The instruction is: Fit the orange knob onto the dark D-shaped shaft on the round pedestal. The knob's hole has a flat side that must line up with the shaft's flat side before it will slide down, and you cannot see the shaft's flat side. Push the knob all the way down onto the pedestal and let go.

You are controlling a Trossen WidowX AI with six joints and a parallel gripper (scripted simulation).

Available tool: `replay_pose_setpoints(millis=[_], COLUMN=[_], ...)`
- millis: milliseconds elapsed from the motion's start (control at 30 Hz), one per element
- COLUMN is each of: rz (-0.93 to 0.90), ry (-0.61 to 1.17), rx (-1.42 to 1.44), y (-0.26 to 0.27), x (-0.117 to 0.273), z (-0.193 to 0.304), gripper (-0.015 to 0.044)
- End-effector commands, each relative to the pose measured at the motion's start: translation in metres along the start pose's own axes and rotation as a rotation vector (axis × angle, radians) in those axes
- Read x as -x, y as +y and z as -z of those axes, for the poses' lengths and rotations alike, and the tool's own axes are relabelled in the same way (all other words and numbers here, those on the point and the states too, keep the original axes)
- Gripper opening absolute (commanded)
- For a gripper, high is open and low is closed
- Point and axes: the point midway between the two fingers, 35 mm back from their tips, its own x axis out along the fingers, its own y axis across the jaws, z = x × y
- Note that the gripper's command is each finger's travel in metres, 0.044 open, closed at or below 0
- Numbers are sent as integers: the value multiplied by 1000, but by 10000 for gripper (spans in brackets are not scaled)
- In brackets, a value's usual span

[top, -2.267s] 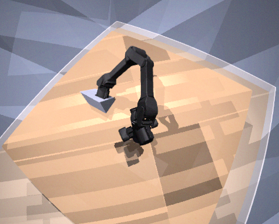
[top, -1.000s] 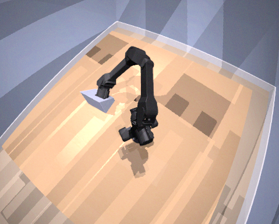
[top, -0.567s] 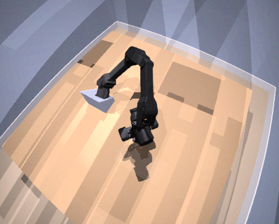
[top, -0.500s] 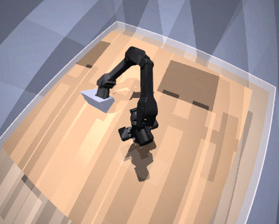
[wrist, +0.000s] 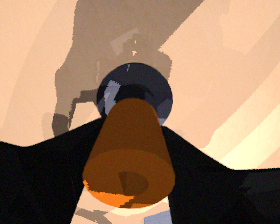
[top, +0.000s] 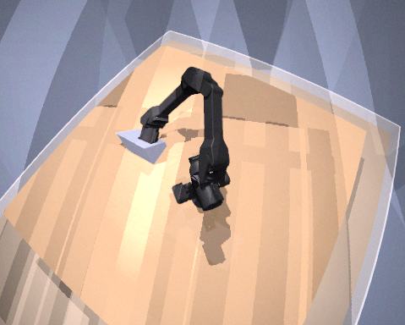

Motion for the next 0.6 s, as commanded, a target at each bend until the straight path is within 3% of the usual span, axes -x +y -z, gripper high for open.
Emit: replay_pose_setpoints(millis=[0, 567], rz=[0, 0], ry=[-1, -1], rx=[-3, -3], y=[1, 0], x=[0, -4], z=[-2, -1], gripper=[0, 0])
